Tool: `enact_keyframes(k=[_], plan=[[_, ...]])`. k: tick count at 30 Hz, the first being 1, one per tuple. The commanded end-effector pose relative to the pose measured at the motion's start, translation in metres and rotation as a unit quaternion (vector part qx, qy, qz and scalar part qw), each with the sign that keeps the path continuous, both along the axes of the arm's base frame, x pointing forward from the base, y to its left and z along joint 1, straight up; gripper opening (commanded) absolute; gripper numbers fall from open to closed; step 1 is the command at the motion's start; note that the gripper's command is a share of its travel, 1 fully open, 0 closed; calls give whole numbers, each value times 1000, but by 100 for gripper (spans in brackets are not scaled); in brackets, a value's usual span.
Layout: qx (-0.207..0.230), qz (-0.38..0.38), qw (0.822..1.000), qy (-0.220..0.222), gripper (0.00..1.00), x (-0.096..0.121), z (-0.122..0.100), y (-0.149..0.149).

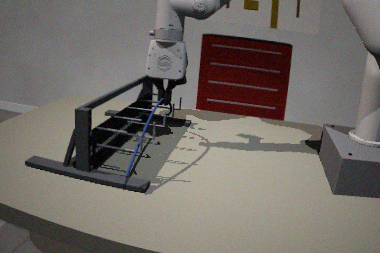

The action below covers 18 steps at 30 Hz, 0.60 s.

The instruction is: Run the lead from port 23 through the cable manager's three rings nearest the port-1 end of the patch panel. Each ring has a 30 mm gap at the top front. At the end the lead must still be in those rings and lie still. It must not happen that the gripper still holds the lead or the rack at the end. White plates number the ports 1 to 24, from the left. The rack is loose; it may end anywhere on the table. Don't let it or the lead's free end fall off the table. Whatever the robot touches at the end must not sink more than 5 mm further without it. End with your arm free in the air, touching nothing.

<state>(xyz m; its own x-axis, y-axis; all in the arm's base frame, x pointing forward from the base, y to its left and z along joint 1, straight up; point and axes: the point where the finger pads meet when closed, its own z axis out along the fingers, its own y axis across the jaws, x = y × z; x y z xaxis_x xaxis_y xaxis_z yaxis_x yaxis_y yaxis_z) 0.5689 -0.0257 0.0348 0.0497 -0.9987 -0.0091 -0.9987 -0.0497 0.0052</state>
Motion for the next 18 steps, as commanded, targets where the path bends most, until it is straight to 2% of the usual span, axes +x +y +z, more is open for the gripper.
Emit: enact_keyframes(k=[1,18], plan=[[0,0,1000,-3,0,2,0,0],[0,0,1000,-3,0,2,-16,0]])
